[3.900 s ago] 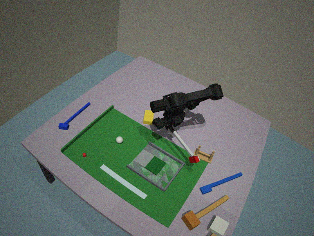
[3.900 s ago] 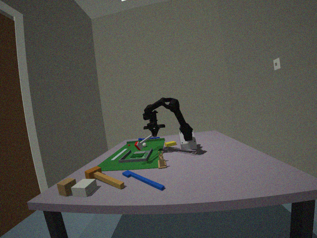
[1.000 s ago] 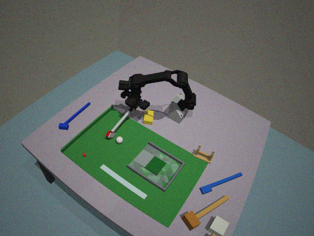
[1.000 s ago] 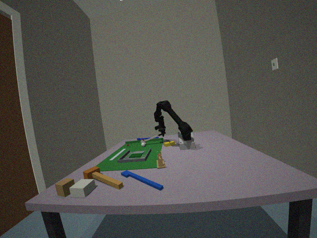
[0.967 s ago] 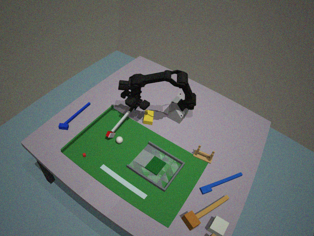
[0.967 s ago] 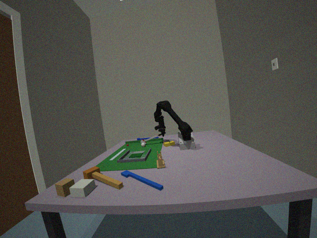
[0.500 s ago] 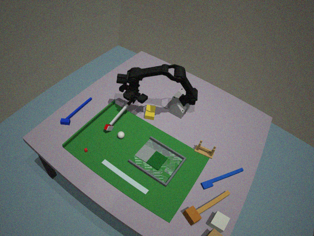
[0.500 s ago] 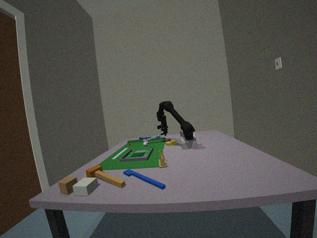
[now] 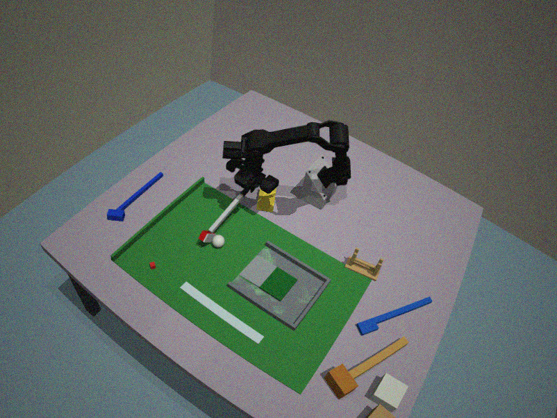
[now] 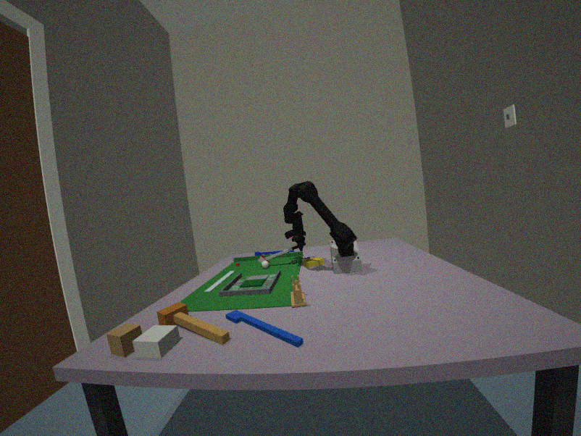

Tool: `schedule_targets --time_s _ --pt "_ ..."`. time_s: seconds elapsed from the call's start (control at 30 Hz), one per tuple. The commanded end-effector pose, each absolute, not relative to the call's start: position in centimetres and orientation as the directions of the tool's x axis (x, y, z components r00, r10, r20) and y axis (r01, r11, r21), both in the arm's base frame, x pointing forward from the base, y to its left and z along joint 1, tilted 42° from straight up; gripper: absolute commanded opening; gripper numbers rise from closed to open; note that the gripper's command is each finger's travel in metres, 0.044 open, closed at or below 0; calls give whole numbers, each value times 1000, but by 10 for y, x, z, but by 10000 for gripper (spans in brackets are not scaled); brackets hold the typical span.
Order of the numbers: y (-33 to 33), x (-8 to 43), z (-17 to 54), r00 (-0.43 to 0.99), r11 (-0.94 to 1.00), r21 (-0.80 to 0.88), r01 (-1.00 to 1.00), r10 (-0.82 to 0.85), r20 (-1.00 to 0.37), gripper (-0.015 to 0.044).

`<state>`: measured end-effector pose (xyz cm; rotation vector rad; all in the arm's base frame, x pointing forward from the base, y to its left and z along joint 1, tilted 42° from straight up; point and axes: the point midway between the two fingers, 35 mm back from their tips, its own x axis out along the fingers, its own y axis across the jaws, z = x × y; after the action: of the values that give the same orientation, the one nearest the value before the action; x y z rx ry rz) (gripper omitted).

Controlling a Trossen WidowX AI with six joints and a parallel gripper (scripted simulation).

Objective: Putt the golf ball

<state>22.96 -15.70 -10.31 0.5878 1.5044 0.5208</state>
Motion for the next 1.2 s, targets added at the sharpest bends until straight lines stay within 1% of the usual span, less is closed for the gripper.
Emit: schedule_targets --time_s 0.0,0.23,0.6,1.17 --pt "-116 229 -70 20 756 654 36 653 -757 0" --pt "-110 227 -63 20 755 655 35 654 -756 0" --pt "-147 225 -21 20 756 653 36 653 -757 0" --pt "-143 226 -27 19 755 655 40 654 -756 0"
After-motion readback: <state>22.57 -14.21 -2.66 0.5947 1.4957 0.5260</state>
